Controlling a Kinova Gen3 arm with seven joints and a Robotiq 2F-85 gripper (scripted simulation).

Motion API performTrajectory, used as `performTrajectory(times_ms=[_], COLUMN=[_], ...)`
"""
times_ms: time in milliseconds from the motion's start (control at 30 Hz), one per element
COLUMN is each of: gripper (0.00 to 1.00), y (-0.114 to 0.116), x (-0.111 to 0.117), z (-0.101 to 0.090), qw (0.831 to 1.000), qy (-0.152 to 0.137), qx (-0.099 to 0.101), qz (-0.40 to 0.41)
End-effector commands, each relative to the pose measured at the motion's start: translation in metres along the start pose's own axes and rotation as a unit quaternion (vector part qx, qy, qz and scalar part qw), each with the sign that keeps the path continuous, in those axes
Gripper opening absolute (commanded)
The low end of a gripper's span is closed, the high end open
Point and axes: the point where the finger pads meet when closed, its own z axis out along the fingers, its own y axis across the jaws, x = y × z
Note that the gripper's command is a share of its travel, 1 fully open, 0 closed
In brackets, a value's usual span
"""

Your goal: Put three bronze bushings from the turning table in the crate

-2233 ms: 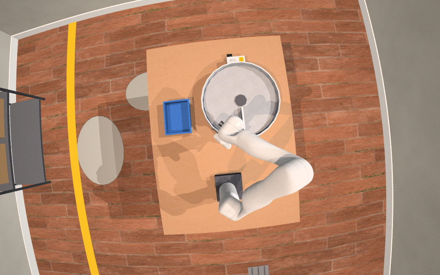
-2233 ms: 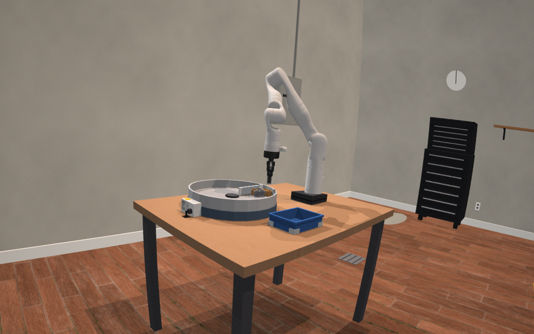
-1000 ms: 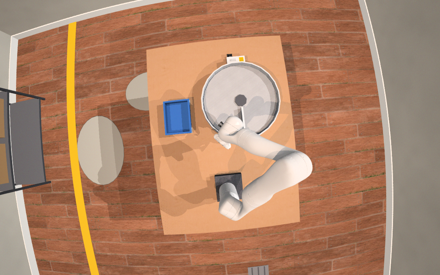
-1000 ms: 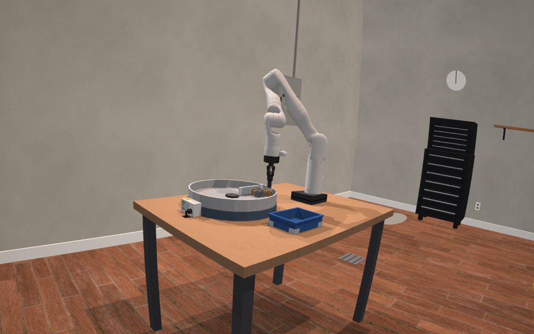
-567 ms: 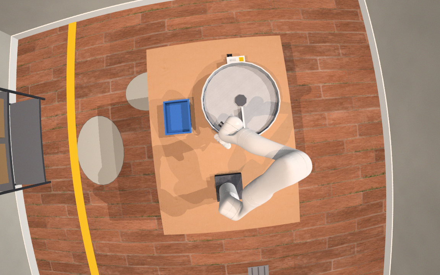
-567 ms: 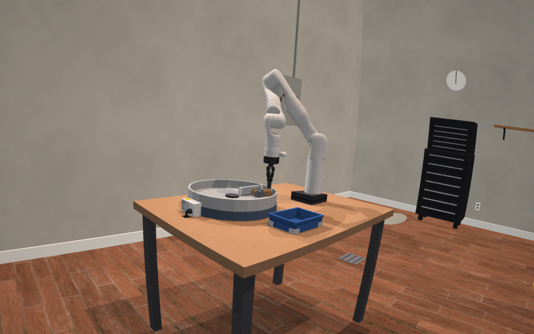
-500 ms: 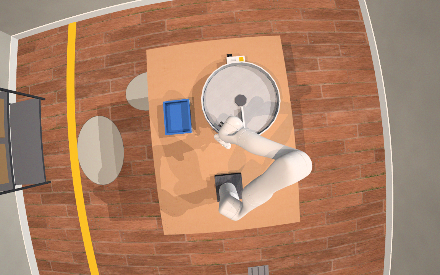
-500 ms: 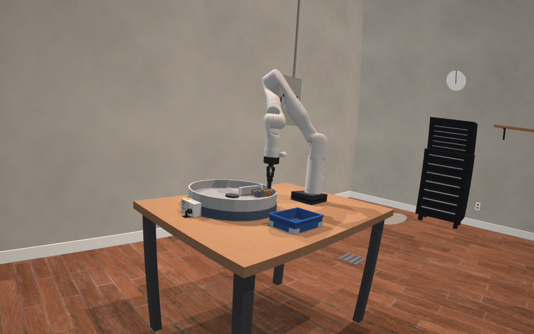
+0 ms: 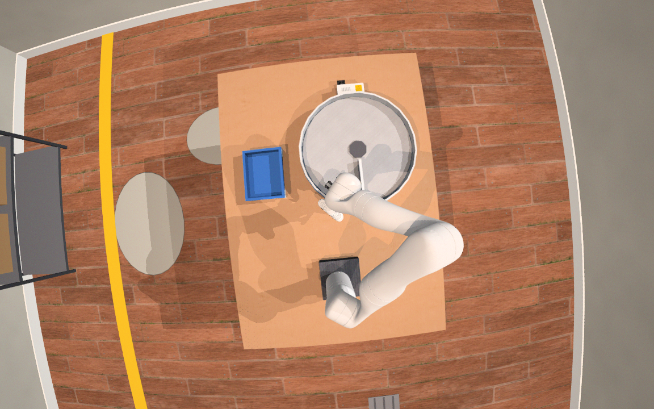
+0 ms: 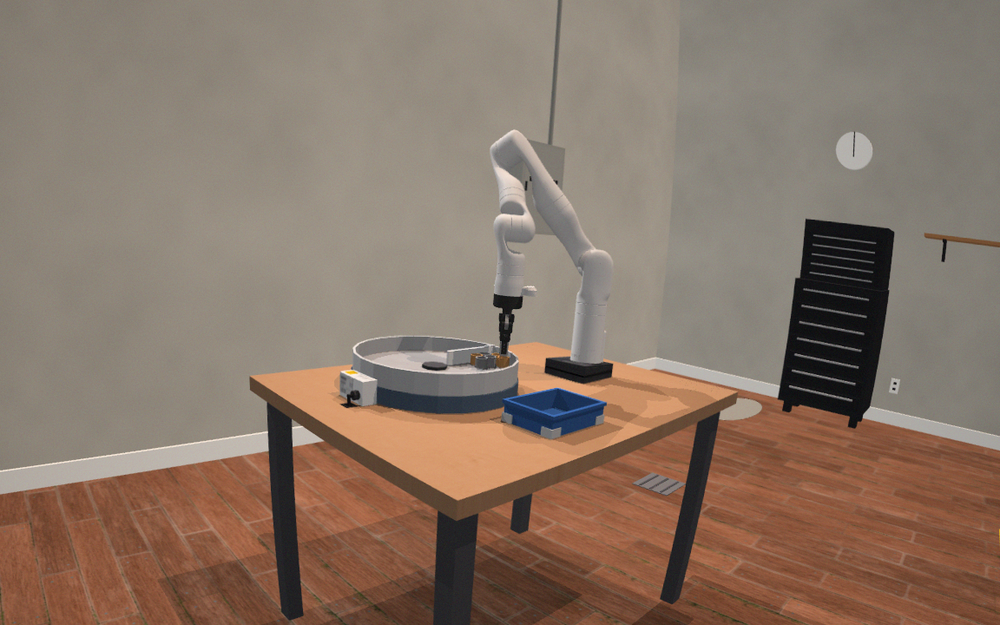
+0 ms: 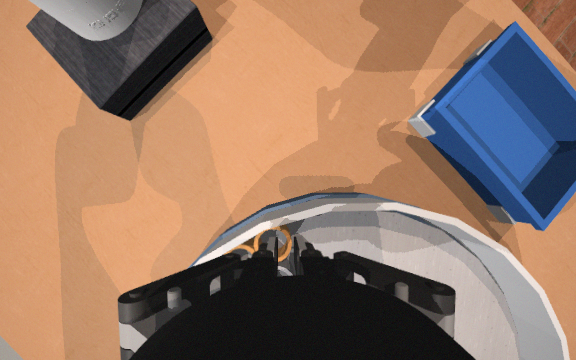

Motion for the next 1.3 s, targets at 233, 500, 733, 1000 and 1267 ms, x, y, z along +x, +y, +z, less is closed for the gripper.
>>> performTrajectory(times_ms=[233,500,733,1000,1267], gripper=[0.14,0.14,0.14,0.14,0.14], y=[0.0005,0.0004,0.0004,0.0004,0.0004], x=[0.0013,0.0013,0.0013,0.0013,0.0013], z=[0.0012,0.0057,0.0057,0.0084,0.0102], qw=[1.000,1.000,1.000,1.000,1.000], qy=[0.001,0.001,0.001,0.001,0.001], qx=[0.000,0.000,0.000,0.000,0.000], qz=[-0.001,-0.001,-0.001,-0.001,-0.001])
